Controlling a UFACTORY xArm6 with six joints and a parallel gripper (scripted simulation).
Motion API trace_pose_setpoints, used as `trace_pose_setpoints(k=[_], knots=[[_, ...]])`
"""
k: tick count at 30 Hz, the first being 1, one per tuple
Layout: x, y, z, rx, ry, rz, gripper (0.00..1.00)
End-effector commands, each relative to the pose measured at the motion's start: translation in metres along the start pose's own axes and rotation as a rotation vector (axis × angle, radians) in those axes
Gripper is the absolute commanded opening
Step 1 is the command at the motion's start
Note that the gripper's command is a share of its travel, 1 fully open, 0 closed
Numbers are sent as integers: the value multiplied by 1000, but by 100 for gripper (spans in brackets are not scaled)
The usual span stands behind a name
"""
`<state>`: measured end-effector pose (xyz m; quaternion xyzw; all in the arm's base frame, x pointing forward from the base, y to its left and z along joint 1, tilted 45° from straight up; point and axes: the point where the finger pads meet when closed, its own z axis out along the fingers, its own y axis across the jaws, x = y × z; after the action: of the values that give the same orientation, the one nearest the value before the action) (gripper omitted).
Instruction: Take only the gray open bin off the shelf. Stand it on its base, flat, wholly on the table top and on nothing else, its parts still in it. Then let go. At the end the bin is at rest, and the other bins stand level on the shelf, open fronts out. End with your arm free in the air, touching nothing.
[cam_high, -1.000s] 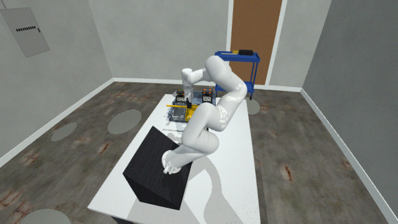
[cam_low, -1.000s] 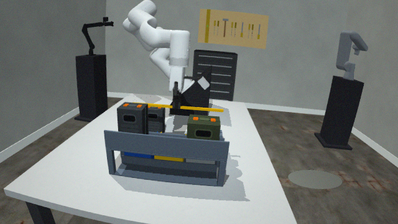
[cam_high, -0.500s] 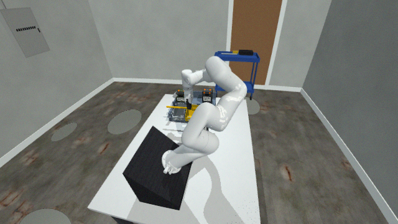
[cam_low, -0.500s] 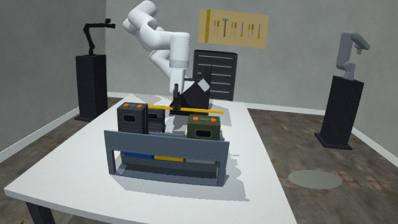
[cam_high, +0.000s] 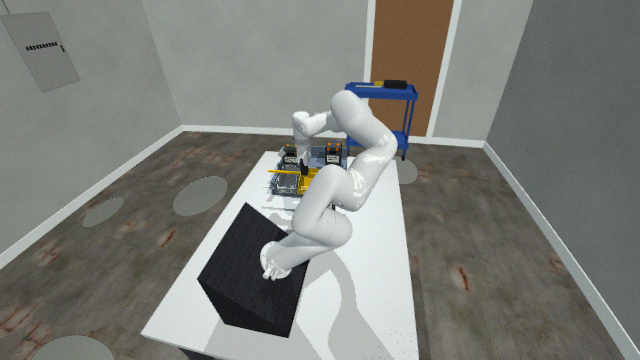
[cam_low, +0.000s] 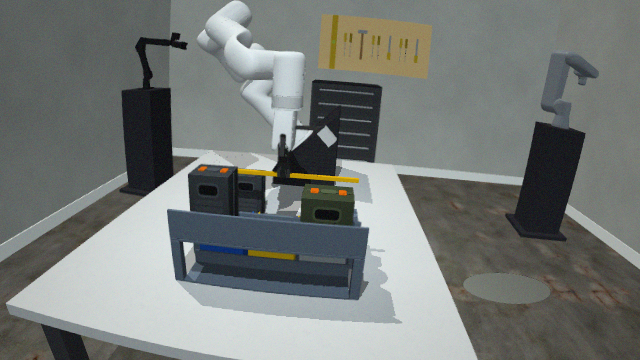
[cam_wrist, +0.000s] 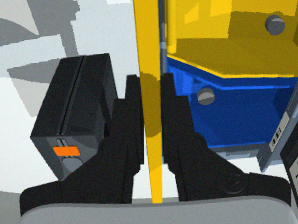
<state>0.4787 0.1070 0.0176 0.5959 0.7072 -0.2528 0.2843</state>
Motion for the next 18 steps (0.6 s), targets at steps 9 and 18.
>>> trace_pose_setpoints(k=[9,18], knots=[[0,1,-1,-3,1,0,0],[8,-38,0,-3,1,0,0]])
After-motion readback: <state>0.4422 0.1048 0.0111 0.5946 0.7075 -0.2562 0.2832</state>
